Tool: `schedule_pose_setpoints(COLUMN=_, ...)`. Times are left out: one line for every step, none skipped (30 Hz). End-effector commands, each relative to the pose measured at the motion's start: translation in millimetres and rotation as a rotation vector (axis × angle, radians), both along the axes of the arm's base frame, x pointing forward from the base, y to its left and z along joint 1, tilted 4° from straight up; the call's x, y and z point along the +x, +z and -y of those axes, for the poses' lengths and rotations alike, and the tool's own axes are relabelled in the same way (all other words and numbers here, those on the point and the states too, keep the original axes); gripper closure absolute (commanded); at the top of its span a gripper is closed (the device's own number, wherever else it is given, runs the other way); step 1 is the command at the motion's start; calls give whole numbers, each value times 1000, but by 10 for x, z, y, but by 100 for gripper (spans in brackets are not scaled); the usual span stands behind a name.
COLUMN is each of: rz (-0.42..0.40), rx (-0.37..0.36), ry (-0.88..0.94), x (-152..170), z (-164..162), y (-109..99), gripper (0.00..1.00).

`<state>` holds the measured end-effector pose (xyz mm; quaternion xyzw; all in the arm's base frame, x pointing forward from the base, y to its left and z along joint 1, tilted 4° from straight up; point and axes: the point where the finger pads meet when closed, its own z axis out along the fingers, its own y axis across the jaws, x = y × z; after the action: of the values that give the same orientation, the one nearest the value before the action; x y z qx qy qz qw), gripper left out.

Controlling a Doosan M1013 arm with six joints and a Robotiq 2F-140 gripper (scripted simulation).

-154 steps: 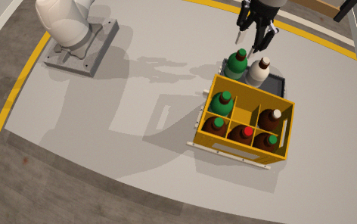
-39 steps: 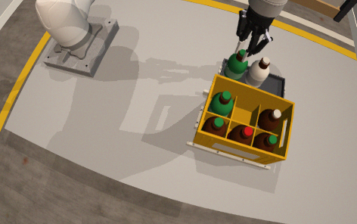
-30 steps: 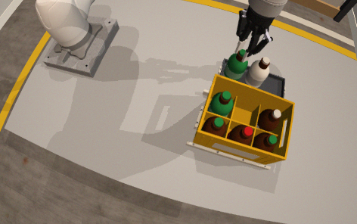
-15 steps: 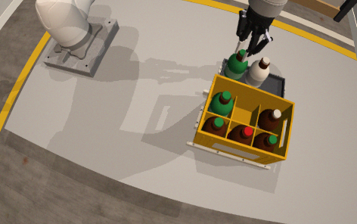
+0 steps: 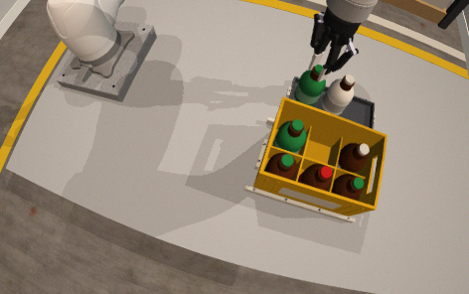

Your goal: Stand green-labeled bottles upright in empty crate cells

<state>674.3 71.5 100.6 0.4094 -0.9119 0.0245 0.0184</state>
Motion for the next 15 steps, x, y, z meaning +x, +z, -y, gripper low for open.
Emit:
schedule_pose_setpoints(rz=-3, rx=-2, ry=-8, x=-5, z=24, y=-25, gripper=100)
schedule_pose_setpoints(rz=-3, rx=-2, ry=-8, x=-5, z=24, y=-21, gripper=100)
schedule_pose_setpoints(rz=-3, rx=-2, ry=-8, x=-5, z=24, y=-17, gripper=100)
schedule_pose_setpoints(rz=-3, rx=-2, ry=-8, x=-4, z=24, y=-13, gripper=100)
schedule_pose_setpoints(rz=-3, rx=-2, ry=-8, x=-4, z=24, y=-7, gripper=100)
schedule_pose_setpoints(rz=-3, rx=-2, ry=-8, x=-4, z=24, y=-7, gripper=100)
schedule_pose_setpoints(rz=-3, rx=-2, ry=-8, x=-4, z=24, y=-7, gripper=100)
schedule_pose_setpoints(rz=-3, rx=-2, ry=-8, x=-4, z=24, y=-1, gripper=100)
schedule_pose_setpoints(rz=-3, rx=-2, ry=-8, x=-4, z=24, y=5, gripper=100)
schedule_pose_setpoints(rz=-3, rx=-2, ry=-8, x=-4, z=24, y=12, gripper=100)
schedule_pose_setpoints(rz=-3, rx=-2, ry=-8, x=-4, z=23, y=20, gripper=100)
schedule_pose_setpoints(rz=-3, rx=-2, ry=-8, x=-3, z=23, y=28, gripper=100)
schedule_pose_setpoints(rz=-3, rx=-2, ry=-8, x=-3, z=23, y=37, gripper=100)
schedule_pose_setpoints(rz=-3, rx=-2, ry=-8, x=-3, z=23, y=46, gripper=100)
schedule_pose_setpoints(rz=-3, rx=-2, ry=-8, x=-3, z=23, y=56, gripper=100)
